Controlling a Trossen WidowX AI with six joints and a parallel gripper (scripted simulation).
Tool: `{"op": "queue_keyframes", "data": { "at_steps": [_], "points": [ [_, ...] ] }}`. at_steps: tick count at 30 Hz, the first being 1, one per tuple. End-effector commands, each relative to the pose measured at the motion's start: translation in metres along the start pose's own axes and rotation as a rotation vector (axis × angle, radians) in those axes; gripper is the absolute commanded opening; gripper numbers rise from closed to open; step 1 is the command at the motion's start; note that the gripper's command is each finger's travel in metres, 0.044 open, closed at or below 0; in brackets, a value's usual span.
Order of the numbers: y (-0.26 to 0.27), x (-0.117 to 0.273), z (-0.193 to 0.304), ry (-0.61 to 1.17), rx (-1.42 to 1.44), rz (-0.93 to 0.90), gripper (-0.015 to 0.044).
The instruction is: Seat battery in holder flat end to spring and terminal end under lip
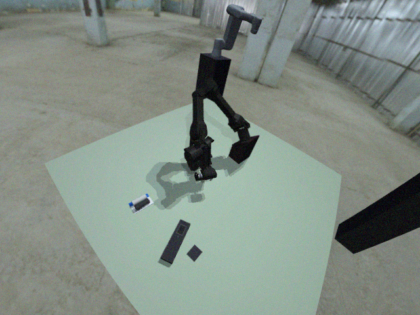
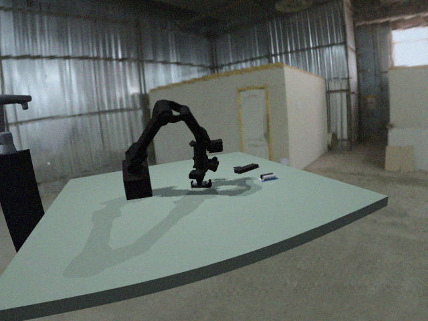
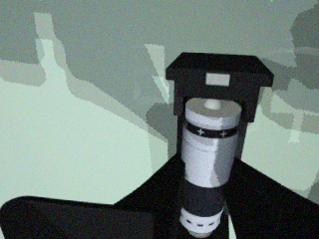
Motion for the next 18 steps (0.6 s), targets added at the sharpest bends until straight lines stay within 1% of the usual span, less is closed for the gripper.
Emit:
{"op": "queue_keyframes", "data": {
  "at_steps": [1, 18],
  "points": [
    [0.000, -0.002, 0.004, 0.010, 0.011, -0.001, 0.0071],
    [-0.004, 0.000, -0.010, -0.006, 0.010, 0.000, 0.0071]
  ]
}}
Point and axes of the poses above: the point midway between the two fingers, 35 mm back from their tips, its own x axis back along the fingers, its own y axis across the jaws, z = x × y, the point moved 10 cm from there along x, back along the fingers, and after that the axes turned 15 degrees about x, right-handed, at the moved point
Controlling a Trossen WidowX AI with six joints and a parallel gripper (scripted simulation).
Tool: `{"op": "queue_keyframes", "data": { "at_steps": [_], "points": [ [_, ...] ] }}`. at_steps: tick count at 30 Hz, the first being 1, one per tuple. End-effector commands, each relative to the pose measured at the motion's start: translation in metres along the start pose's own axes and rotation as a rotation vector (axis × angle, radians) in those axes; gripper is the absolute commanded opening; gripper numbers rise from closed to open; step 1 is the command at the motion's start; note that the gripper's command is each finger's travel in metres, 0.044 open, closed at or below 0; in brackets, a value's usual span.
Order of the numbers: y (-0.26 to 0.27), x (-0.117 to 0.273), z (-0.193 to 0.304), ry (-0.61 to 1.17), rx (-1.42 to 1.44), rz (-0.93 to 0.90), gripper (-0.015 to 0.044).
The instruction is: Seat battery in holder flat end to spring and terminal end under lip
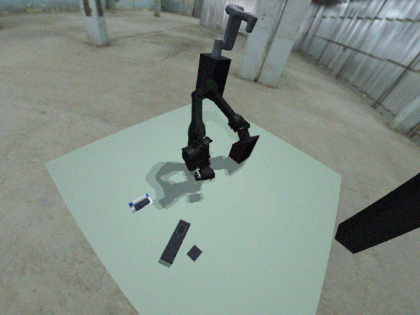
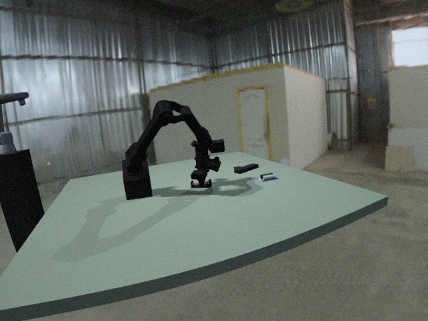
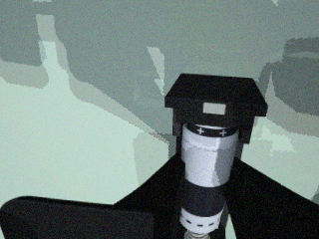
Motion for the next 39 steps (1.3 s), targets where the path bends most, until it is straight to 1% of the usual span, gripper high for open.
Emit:
{"op": "queue_keyframes", "data": {
  "at_steps": [1, 14, 18, 31, 33, 39],
  "points": [
    [-0.001, -0.001, -0.002, 0.002, 0.006, 0.001, 0.0071],
    [-0.001, 0.000, -0.002, 0.001, 0.005, 0.000, 0.0071],
    [-0.001, 0.000, -0.002, 0.001, 0.005, 0.000, 0.0173],
    [0.002, 0.015, -0.001, 0.000, 0.003, -0.002, 0.0173],
    [0.004, 0.019, 0.000, 0.004, 0.013, 0.001, 0.0226],
    [0.015, 0.079, 0.004, 0.001, 0.004, -0.006, 0.0383]
  ]
}}
Point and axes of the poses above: the point midway between the two fingers, 35 mm back from their tips, its own x axis back along the fingers, its own y axis across the jaws, z = x × y, the point moved 10 cm from there along x, back along the fingers, and after that the axes turned 15 degrees about x, right-handed, at the moved point
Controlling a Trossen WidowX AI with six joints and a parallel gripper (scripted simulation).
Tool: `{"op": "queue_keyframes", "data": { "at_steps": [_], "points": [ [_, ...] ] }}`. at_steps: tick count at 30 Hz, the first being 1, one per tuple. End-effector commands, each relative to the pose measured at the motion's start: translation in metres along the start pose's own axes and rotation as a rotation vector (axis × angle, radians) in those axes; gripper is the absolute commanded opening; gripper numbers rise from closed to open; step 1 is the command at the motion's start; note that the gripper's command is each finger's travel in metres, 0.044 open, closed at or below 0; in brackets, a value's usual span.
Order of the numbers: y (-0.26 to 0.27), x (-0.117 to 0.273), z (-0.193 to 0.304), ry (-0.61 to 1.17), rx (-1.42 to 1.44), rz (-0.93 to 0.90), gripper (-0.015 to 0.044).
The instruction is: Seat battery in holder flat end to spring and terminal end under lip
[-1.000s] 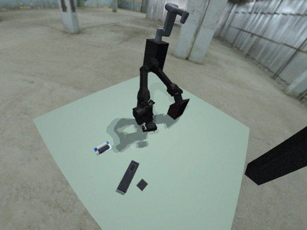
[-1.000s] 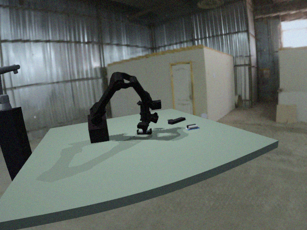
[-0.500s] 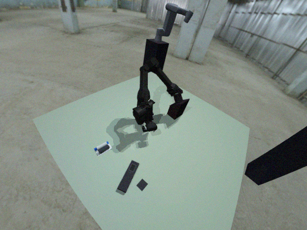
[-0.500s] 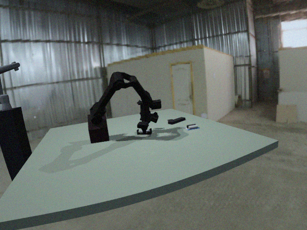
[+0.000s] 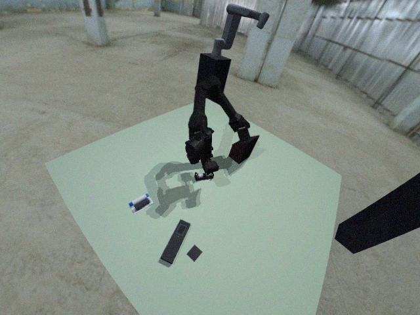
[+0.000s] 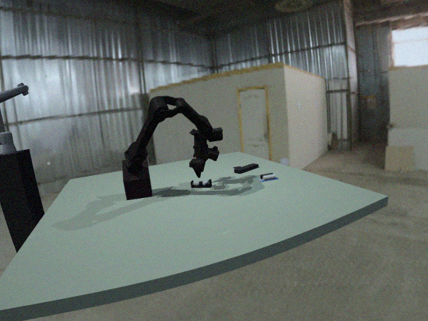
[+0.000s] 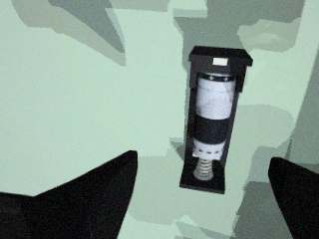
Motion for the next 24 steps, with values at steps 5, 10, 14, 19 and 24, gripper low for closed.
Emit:
{"op": "queue_keyframes", "data": {
  "at_steps": [5, 10, 14, 19, 24],
  "points": [
    [0.0061, 0.0349, 0.0029, -0.023, -0.014, -0.012, 0.0440],
    [0.0061, 0.0349, 0.0029, -0.023, -0.014, -0.012, 0.0440],
    [0.0061, 0.0349, 0.0029, -0.023, -0.014, -0.012, 0.0440],
    [0.0061, 0.0349, 0.0029, -0.023, -0.014, -0.012, 0.0440],
    [0.0061, 0.0349, 0.0029, -0.023, -0.014, -0.012, 0.0440]
  ]
}}
Point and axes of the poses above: the point midway between the two fingers, 35 mm back from their tips, its own x axis back along the fingers, its own y axis across the jaws, z = x × y, the point moved 10 cm from there along x, back along the fingers, and after that the axes turned 15 degrees about x, right-handed, at the moved point
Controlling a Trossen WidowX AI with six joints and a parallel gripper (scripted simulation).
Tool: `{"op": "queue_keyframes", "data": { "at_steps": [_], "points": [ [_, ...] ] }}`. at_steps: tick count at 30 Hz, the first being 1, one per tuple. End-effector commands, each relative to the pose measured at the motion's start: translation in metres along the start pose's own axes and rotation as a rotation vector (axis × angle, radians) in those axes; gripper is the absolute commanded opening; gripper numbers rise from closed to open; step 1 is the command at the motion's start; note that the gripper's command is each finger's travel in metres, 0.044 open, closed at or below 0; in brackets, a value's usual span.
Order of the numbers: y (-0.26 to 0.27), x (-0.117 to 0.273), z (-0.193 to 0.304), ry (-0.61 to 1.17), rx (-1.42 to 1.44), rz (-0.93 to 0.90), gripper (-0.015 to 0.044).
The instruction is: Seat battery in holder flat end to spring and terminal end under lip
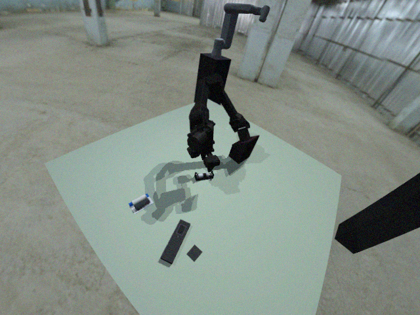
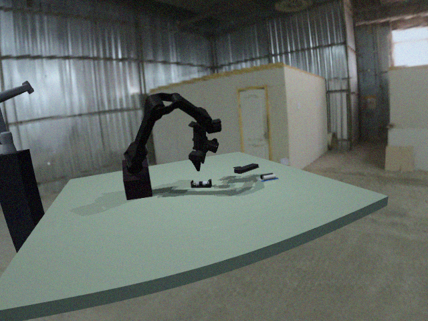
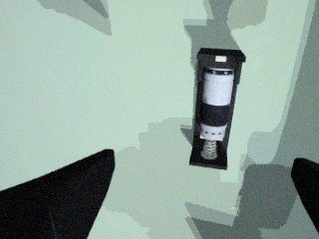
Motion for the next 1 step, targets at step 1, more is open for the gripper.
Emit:
{"op": "queue_keyframes", "data": {
  "at_steps": [1],
  "points": [
    [0.0001, 0.0000, 0.0001, 0.002, -0.003, -0.002, 0.0440]
  ]
}}
Point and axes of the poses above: the point midway between the two fingers, 35 mm back from their tips, its own x axis back along the fingers, its own y axis across the jaws, z = x × y, the point moved 10 cm from there along x, back along the fingers, and after that the axes turned 15 degrees about x, right-handed, at the moved point
